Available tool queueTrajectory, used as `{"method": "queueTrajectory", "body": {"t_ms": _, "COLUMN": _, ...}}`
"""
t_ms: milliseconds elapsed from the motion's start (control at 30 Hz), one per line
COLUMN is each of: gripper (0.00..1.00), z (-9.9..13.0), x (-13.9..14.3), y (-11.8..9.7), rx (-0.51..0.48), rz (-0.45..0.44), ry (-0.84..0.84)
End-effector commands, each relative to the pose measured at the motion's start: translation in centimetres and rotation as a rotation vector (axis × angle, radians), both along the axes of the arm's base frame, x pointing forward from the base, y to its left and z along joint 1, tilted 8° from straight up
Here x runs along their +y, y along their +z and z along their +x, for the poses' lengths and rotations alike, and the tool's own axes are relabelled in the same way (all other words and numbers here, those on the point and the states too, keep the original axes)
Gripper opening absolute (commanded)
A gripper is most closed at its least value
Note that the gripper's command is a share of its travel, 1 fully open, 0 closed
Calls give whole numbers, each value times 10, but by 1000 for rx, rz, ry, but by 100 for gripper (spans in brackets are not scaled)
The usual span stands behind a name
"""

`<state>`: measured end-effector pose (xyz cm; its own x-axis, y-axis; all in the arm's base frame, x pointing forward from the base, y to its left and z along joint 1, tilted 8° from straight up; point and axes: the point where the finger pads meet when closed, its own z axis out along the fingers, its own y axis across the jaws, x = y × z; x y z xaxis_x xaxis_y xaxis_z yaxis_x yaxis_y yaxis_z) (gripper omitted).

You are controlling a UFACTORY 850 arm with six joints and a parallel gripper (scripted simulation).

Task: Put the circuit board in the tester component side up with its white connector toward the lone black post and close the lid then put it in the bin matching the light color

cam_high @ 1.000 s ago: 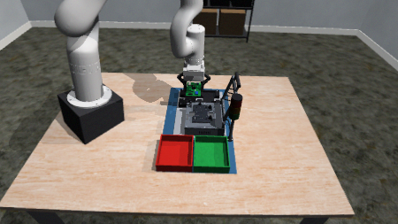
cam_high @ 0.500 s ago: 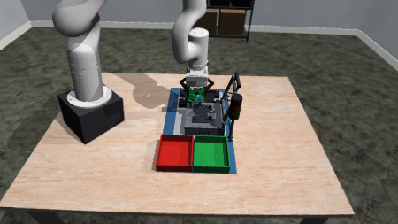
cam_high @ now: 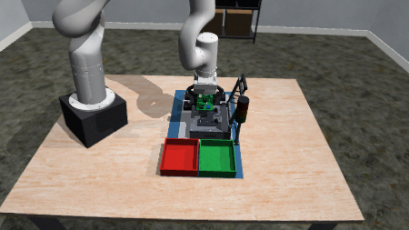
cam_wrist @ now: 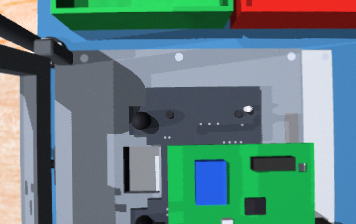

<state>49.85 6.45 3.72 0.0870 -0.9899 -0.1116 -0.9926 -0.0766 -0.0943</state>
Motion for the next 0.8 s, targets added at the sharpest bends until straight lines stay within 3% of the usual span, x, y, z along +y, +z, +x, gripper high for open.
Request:
{"method": "queueTrajectory", "body": {"t_ms": 0, "gripper": 79, "z": 6, "x": -11, "y": 1, "rx": 1, "rz": -1, "ry": 0}}
{"method": "queueTrajectory", "body": {"t_ms": 767, "gripper": 79, "z": 14, "x": -29, "y": 0, "rx": 1, "rz": -1, "ry": 0}}
